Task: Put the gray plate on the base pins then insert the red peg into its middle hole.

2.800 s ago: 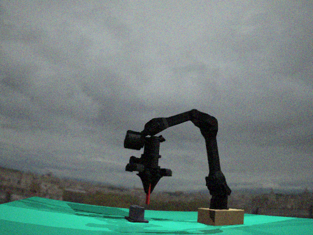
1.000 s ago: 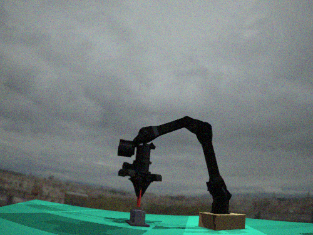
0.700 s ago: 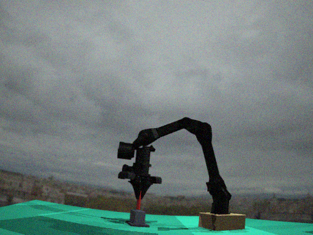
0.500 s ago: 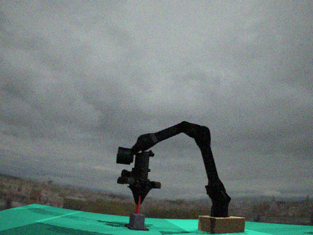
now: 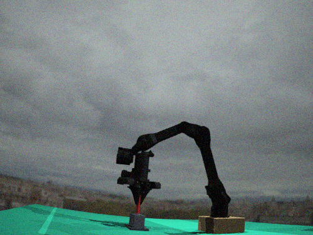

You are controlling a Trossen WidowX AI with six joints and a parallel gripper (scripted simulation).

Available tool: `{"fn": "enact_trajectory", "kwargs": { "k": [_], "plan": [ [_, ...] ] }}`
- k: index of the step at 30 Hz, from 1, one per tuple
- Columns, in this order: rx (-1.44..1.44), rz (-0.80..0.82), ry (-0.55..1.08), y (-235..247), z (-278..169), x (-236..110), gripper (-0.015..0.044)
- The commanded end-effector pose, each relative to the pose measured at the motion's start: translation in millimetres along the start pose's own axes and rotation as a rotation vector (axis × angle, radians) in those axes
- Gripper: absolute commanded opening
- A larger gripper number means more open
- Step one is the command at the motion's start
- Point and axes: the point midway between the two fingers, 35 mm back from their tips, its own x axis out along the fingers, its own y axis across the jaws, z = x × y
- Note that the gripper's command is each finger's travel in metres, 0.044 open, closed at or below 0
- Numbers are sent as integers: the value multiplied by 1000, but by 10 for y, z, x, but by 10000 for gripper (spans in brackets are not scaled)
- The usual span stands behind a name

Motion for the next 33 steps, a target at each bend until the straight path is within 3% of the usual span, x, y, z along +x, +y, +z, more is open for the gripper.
{"fn": "enact_trajectory", "kwargs": {
  "k": [1, 24, 30, 33],
  "plan": [
    [0, 1, -1, 8, 4, 7, 0],
    [-1, -1, 0, 10, 5, 18, 0],
    [-1, -1, 0, 10, 5, 18, 150],
    [-1, -1, 0, 10, 5, 18, 150]
  ]
}}
